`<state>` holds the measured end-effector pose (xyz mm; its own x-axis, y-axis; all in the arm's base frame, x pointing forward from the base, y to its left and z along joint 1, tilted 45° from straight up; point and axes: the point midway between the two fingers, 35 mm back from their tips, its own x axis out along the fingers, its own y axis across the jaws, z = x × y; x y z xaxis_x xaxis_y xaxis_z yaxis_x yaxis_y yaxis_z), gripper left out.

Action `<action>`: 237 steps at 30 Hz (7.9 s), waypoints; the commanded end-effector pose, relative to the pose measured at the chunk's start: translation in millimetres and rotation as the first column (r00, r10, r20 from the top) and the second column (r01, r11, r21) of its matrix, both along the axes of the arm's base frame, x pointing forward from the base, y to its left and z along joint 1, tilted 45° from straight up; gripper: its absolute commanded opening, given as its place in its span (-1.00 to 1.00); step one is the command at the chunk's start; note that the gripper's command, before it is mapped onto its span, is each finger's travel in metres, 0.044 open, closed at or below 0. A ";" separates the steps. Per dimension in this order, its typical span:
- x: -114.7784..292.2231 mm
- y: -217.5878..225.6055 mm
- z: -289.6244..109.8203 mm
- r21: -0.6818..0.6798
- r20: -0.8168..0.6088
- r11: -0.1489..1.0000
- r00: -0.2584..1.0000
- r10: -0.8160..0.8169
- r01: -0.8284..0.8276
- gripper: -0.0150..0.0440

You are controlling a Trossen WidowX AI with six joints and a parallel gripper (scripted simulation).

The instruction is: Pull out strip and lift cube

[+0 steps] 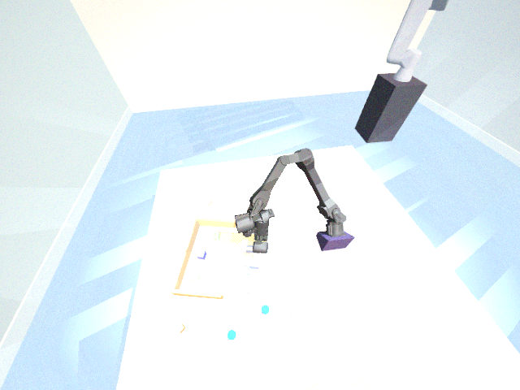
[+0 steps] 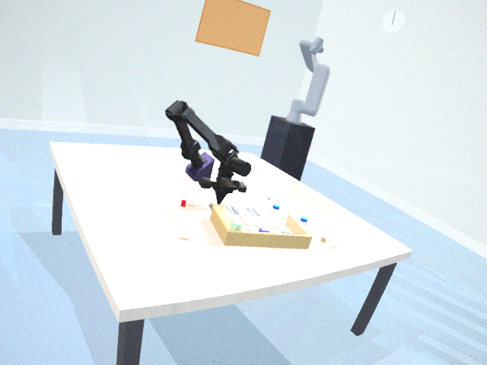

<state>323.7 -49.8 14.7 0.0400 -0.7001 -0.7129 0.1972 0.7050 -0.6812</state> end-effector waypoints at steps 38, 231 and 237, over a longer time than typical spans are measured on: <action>-66.9 5.3 -14.9 -0.001 -0.025 1.000 1.000 -0.009 0.009 -0.49; 81.7 15.1 35.9 0.000 -0.072 0.999 0.996 0.047 -0.047 0.36; 81.7 8.2 29.0 -0.001 -0.072 0.999 0.996 0.046 -0.047 0.36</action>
<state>407.8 -37.2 49.1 0.0273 -0.6954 -0.7181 0.1264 0.7150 -0.6876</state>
